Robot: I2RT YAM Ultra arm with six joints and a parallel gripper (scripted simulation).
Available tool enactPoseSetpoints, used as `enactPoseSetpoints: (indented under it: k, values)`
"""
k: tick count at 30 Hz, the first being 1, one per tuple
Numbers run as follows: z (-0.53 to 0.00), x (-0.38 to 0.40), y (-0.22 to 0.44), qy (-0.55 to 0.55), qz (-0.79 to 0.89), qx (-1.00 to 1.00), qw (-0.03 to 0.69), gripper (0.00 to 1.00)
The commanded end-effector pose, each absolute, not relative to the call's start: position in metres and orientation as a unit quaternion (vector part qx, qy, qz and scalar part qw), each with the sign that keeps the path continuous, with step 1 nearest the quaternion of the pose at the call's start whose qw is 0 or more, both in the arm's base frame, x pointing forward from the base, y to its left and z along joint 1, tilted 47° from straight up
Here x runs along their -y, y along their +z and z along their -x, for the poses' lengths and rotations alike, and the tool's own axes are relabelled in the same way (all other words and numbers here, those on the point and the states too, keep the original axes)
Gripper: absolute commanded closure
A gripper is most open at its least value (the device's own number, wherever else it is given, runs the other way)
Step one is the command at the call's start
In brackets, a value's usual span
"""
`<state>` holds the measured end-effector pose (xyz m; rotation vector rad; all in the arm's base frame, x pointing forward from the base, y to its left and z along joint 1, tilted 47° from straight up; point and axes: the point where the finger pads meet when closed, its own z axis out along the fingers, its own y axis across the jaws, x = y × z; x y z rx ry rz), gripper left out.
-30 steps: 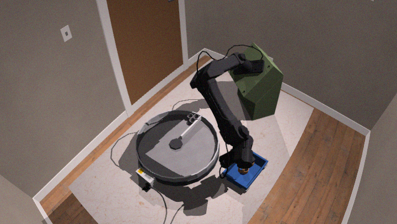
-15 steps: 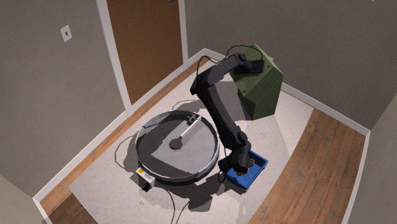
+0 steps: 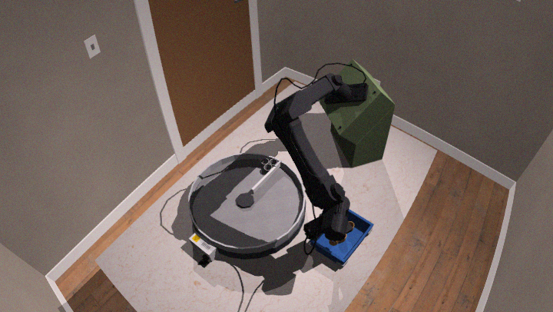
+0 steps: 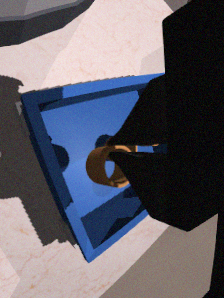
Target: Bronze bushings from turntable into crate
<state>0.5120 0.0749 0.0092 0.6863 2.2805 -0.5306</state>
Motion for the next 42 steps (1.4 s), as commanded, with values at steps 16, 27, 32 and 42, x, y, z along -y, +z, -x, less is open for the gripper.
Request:
enactPoseSetpoints:
  k: [16, 27, 32, 42]
  values:
    - [-0.52, -0.098, 0.026, -0.183, -0.255, -0.877, 0.365, 1.0]
    - [-0.519, -0.099, 0.027, -0.184, -0.259, -0.875, 0.366, 1.0]
    - [-0.518, -0.099, 0.026, -0.185, -0.258, -0.875, 0.366, 1.0]
    - [-0.518, -0.099, 0.026, -0.185, -0.258, -0.875, 0.366, 1.0]
